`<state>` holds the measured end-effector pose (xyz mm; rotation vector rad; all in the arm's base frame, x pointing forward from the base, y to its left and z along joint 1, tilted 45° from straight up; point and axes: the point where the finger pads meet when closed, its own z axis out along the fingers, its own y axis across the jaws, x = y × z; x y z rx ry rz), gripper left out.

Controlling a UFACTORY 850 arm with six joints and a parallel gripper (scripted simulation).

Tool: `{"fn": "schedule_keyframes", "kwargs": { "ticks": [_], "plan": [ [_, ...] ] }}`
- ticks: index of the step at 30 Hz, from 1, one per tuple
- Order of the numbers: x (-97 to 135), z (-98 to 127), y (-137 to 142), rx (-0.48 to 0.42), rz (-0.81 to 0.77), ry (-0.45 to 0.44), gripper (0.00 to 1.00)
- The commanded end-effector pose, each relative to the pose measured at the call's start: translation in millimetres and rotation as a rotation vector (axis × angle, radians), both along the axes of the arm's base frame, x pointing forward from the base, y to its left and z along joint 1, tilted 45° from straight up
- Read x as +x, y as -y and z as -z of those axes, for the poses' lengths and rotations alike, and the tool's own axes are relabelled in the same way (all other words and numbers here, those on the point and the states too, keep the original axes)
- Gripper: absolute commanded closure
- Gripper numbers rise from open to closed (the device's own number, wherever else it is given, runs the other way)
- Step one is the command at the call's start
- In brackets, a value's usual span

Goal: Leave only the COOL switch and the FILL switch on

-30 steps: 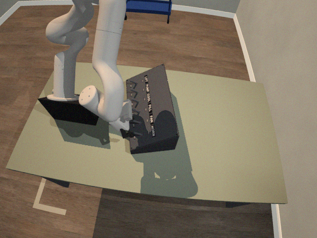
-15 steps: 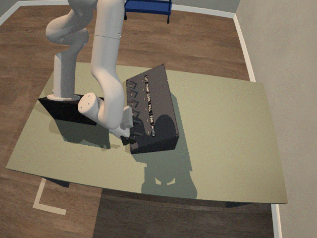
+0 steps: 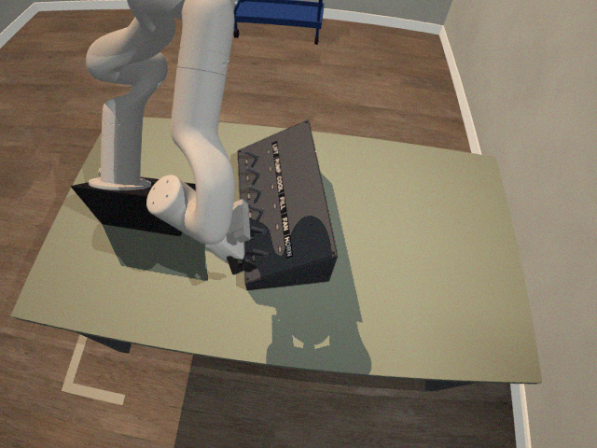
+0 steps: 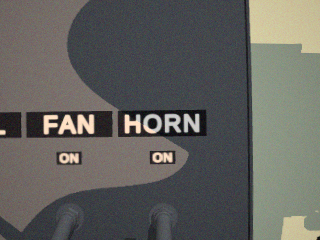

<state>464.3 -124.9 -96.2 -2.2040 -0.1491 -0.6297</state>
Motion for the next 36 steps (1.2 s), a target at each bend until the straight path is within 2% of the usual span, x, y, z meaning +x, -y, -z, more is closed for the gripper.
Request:
{"fn": "schedule_keyframes", "kwargs": {
  "ticks": [1,32,33,36],
  "plan": [
    [0.7,-0.4,0.9,-0.001,0.001,0.002,0.00],
    [0.7,-0.4,0.9,-0.001,0.001,0.002,0.00],
    [0.7,-0.4,1.0,-0.001,0.001,0.002,1.00],
    [0.2,-1.2,2.0,-0.001,0.001,0.002,1.00]
  ]
}}
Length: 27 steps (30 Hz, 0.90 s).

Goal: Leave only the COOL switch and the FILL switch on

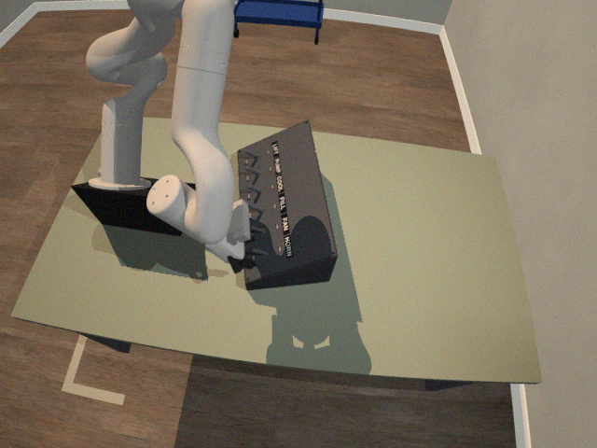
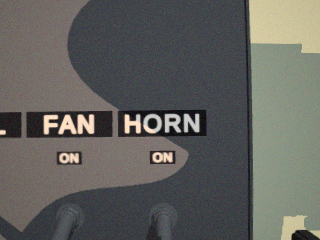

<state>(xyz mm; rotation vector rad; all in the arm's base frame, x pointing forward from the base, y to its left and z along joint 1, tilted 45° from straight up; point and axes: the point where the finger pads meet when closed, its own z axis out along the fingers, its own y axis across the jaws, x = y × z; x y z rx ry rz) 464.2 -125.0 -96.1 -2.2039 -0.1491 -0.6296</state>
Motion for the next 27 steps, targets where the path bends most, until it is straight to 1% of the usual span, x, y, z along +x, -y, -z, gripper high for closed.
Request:
{"fn": "schedule_keyframes", "kwargs": {
  "ticks": [1,10,12,20,27],
  "plan": [
    [0,-2,3,-0.001,0.001,0.002,1.00],
    [-11,-17,24,-0.001,0.001,0.002,1.00],
    [-11,-17,24,-0.001,0.001,0.002,1.00],
    [-23,-33,46,-0.001,0.001,0.002,1.00],
    [-26,-38,53,-0.001,0.001,0.002,1.00]
  ]
}}
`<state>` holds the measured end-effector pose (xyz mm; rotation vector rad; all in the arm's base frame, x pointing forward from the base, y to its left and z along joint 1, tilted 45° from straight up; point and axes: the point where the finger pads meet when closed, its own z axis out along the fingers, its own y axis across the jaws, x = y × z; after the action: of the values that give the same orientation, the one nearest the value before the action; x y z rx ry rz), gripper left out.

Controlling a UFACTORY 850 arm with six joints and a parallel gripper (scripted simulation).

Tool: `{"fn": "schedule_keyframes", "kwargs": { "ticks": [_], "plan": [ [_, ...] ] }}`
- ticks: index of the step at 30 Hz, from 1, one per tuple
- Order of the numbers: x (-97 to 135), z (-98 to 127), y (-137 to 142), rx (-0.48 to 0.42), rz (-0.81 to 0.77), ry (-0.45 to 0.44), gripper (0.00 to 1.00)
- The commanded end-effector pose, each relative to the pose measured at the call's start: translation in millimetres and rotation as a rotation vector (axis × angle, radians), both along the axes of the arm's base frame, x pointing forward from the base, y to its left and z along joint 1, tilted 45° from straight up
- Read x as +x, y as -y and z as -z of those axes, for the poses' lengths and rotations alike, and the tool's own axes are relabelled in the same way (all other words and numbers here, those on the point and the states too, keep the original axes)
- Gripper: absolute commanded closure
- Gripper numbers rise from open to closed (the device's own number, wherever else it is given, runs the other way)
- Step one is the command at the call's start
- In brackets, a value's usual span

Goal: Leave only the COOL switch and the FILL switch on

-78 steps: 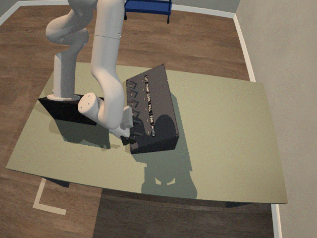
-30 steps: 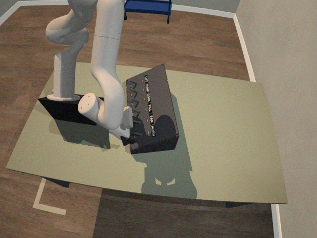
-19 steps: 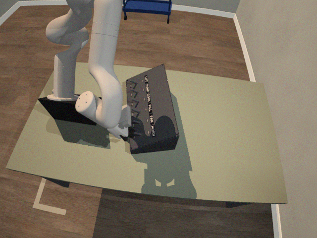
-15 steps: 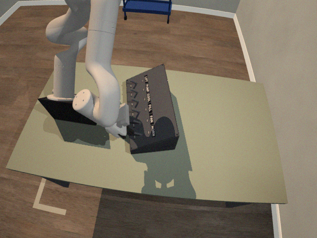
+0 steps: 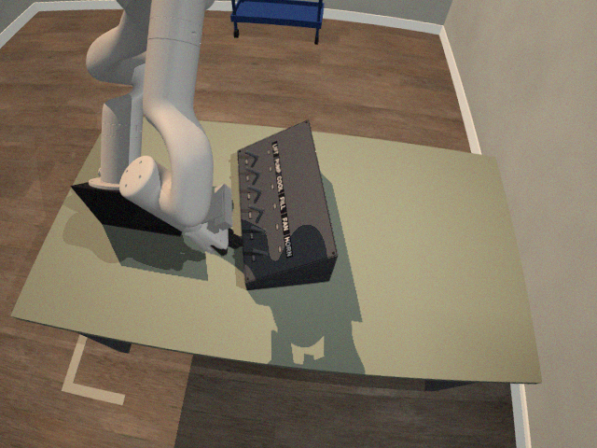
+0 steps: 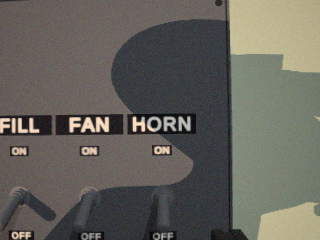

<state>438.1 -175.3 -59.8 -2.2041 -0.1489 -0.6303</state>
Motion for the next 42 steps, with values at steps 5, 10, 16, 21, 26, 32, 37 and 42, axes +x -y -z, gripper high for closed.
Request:
{"fn": "schedule_keyframes", "kwargs": {
  "ticks": [5,10,16,21,26,32,37,42],
  "plan": [
    [-3,-5,-1,-0.001,0.001,0.002,1.00],
    [-47,-49,-55,0.002,0.002,0.005,1.00],
    [-79,-75,-91,0.000,0.001,0.003,1.00],
    [-99,-90,-113,-0.001,0.000,0.001,1.00],
    [-104,-93,-118,-0.002,0.000,0.000,1.00],
    [-104,-93,-118,-0.002,0.000,0.000,1.00],
    [-104,-93,-118,-0.002,0.000,0.000,1.00],
    [-104,-93,-118,-0.002,0.000,0.000,1.00]
  ]
}}
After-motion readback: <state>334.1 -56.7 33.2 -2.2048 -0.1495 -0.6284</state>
